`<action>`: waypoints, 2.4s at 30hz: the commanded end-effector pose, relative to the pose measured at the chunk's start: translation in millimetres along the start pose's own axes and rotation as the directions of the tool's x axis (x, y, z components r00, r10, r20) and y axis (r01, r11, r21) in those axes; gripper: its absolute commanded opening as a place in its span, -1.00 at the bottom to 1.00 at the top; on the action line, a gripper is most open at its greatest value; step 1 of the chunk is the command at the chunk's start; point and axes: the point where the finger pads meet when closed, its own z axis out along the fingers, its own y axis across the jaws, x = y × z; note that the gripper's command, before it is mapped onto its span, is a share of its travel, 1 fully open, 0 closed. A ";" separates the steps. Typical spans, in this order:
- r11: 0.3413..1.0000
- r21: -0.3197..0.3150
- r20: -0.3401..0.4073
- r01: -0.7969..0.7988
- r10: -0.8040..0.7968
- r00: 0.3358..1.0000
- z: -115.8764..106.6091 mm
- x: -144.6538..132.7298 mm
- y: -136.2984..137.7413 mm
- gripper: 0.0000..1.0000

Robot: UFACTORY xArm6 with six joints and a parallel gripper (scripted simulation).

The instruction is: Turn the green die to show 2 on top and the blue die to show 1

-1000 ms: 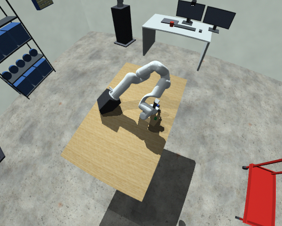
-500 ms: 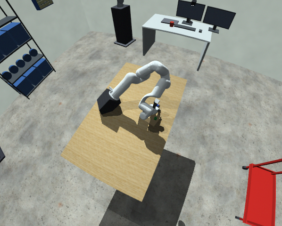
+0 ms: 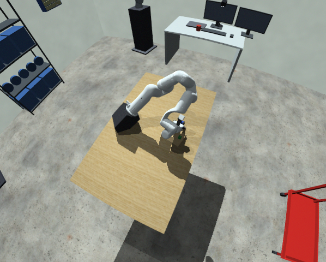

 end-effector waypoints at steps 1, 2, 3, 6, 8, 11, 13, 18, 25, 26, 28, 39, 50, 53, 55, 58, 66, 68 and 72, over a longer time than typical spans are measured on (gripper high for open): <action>1.000 0.000 0.000 0.002 -0.002 1.000 0.7 -1.5 0.5 -0.58; 1.000 0.000 0.000 0.002 -0.002 1.000 1.1 -2.2 0.5 -0.58; 1.000 0.000 0.000 0.002 -0.002 1.000 1.4 -2.8 0.5 -0.58; 1.000 0.000 0.000 0.002 -0.002 1.000 2.4 -4.7 0.5 -0.58; 1.000 0.000 0.000 0.002 -0.002 1.000 3.1 -5.9 0.5 -0.58; 1.000 0.000 0.000 0.002 -0.002 1.000 3.4 -6.5 0.5 -0.58; 1.000 0.000 0.000 0.002 -0.002 1.000 3.8 -7.3 0.5 -0.58; 1.000 0.000 0.000 0.001 -0.001 1.000 4.3 -8.3 0.5 -0.58; 1.000 0.000 0.000 0.001 -0.001 1.000 4.4 -8.3 0.5 -0.58; 1.000 0.000 0.000 0.001 -0.001 1.000 4.4 -8.3 0.5 -0.58; 1.000 0.000 0.000 0.001 -0.001 1.000 4.4 -8.3 0.5 -0.58; 1.000 0.000 0.000 0.001 -0.001 1.000 4.4 -8.3 0.5 -0.58; 1.000 0.000 0.000 0.001 -0.001 1.000 4.4 -8.3 0.5 -0.58; 1.000 0.000 0.000 0.001 -0.001 1.000 4.4 -8.3 0.5 -0.58; 1.000 0.000 0.000 0.001 -0.001 1.000 4.4 -8.3 0.5 -0.50; 1.000 0.000 0.000 0.001 -0.001 1.000 4.4 -8.3 0.5 -0.42; 1.000 0.000 0.000 0.001 -0.001 1.000 4.4 -8.3 0.5 -0.25; 1.000 0.000 0.000 0.001 -0.001 1.000 4.4 -8.3 0.5 -0.25; 1.000 0.000 0.000 0.001 -0.001 1.000 4.4 -8.3 0.5 -0.17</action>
